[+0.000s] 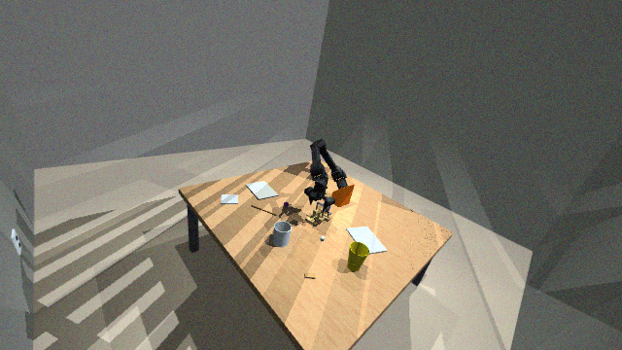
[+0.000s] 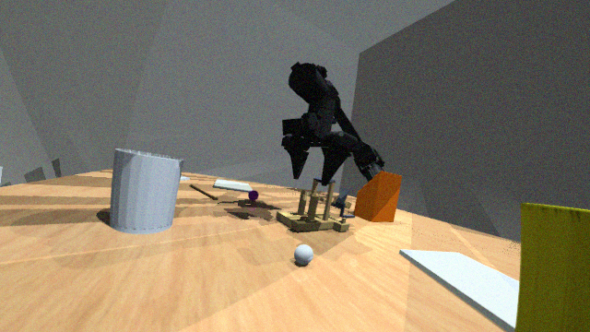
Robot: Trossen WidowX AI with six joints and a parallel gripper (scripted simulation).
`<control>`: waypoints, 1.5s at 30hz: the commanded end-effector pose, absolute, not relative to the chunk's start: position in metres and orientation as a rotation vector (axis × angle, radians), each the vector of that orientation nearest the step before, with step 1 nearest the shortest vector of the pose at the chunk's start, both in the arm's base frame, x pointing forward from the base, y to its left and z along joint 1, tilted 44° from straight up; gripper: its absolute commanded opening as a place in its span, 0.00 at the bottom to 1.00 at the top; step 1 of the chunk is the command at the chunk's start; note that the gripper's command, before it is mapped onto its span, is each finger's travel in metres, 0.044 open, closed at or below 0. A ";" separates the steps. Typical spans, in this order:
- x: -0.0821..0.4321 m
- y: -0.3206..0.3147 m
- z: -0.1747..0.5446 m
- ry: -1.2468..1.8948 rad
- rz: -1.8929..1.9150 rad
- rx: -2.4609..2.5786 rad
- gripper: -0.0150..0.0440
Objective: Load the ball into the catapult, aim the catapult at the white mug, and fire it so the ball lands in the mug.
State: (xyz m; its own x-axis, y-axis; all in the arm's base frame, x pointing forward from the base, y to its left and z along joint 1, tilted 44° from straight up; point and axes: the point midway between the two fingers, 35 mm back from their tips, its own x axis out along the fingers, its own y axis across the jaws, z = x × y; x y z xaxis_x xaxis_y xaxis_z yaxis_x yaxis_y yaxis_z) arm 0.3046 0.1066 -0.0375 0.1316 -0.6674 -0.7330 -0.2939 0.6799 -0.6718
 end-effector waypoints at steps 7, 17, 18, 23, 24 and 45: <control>0.305 0.093 -0.050 1.464 -0.328 -0.860 1.00; 0.308 0.082 -0.063 1.463 -0.328 -0.860 1.00; 0.308 0.081 -0.064 1.463 -0.328 -0.860 1.00; 0.309 0.075 -0.070 1.463 -0.328 -0.861 1.00; 0.309 0.074 -0.071 1.463 -0.328 -0.861 1.00; 0.312 0.064 -0.082 1.461 -0.328 -0.852 0.73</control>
State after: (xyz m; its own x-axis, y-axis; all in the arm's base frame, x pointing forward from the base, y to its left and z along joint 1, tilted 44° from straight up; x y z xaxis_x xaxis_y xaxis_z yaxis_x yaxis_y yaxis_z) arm 0.3113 0.0636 -0.0823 0.1298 -0.6719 -0.7292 -0.2950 0.6759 -0.6753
